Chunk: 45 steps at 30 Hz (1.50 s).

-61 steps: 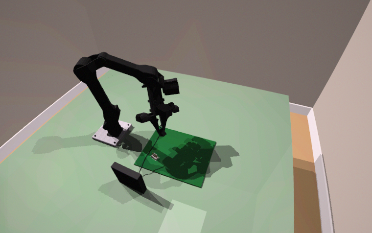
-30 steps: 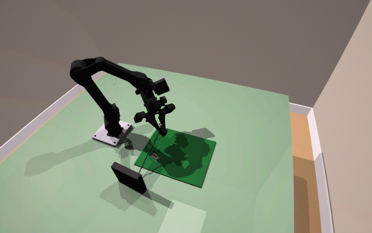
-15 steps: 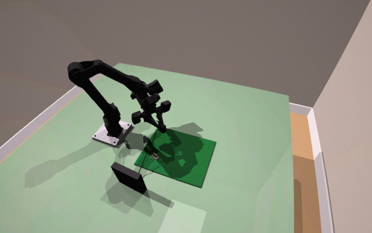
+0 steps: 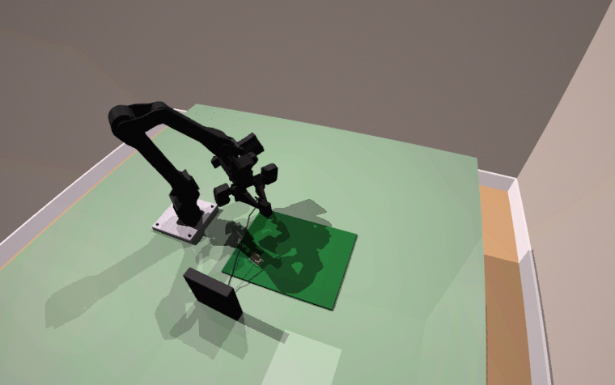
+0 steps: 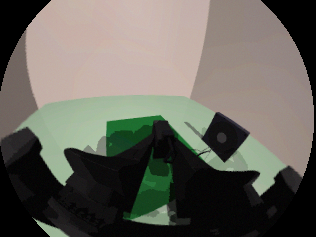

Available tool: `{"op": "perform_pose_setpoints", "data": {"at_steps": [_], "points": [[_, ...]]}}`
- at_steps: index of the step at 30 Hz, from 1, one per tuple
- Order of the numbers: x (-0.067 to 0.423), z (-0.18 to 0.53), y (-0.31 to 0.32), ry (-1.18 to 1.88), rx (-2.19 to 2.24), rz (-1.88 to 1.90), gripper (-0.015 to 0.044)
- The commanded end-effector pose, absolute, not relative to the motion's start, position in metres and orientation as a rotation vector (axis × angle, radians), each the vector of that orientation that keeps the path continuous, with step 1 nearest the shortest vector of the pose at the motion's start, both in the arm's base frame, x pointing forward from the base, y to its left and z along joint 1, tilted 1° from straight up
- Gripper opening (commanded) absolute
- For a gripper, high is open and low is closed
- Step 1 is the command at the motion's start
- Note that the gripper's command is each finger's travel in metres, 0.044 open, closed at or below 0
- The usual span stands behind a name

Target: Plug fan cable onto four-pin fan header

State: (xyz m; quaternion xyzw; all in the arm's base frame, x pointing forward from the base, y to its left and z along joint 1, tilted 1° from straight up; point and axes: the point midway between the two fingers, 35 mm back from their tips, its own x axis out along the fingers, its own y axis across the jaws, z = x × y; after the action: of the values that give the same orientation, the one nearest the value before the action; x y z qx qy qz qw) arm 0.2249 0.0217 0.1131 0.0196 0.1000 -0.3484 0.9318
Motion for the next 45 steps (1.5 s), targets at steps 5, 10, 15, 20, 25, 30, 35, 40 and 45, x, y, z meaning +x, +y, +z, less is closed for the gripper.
{"op": "perform_pose_setpoints", "data": {"at_steps": [5,10,15,20,25,30,35,40,45], "points": [[0.227,0.117,0.023,0.206,0.049,-0.711,0.0000],[0.225,0.119,0.022,0.207,0.043,-0.713,0.0000],[0.225,0.119,0.022,0.207,0.042,-0.713,0.0000],[0.225,0.118,0.022,0.207,0.042,-0.713,0.0000],[0.223,0.113,0.022,0.209,0.038,-0.714,0.0000],[0.222,0.109,0.023,0.209,0.037,-0.714,0.0000],[0.222,0.105,0.024,0.210,0.037,-0.714,0.0000],[0.221,0.100,0.025,0.210,0.037,-0.714,0.0000],[0.220,0.096,0.025,0.210,0.037,-0.714,0.0000]]}}
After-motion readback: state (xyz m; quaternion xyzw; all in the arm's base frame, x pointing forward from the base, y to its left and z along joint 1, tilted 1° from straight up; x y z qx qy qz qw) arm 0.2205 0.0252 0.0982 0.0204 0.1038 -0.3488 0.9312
